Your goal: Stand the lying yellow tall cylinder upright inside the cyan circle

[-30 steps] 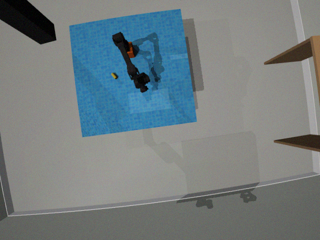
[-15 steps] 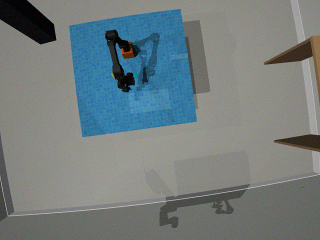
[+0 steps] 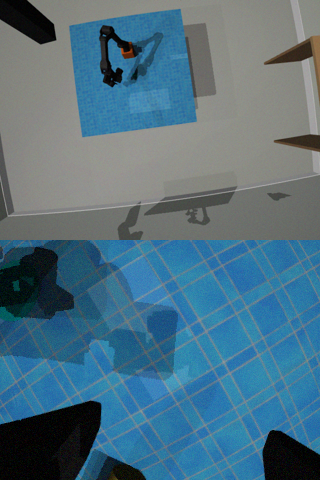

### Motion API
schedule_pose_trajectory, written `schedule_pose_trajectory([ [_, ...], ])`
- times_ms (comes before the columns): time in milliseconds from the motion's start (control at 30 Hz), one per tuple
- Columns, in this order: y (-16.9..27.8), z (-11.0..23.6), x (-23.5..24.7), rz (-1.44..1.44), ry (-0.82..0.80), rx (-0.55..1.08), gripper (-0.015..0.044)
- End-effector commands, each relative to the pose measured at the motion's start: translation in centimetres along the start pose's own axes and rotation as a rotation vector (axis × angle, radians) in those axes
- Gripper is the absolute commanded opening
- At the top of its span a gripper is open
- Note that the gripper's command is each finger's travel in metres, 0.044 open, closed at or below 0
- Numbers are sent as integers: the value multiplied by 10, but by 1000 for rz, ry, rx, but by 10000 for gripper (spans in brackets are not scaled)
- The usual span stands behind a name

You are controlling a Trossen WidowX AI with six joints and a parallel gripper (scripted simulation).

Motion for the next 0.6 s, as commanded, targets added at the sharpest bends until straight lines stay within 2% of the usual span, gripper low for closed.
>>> schedule_pose_trajectory([
  [0, 34, 3, 13, -101, -29, 55, 309],
  [267, 91, 10, 41, -285, -76, 144, 309],
  [433, 95, 11, 44, -300, -81, 152, 309],
  [500, 96, 2, 43, -300, -81, 152, 309],
  [567, 100, -21, 43, -300, -80, 152, 309],
])
Point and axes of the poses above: the point midway between the two fingers, 35 mm back from their tips, its own z axis back along the fingers, its own x axis across the jaws, y = z × x, the point moved 3 cm from there along z, back along the fingers, and after that the axes turned 12 degrees about z, right-handed, at the moved point
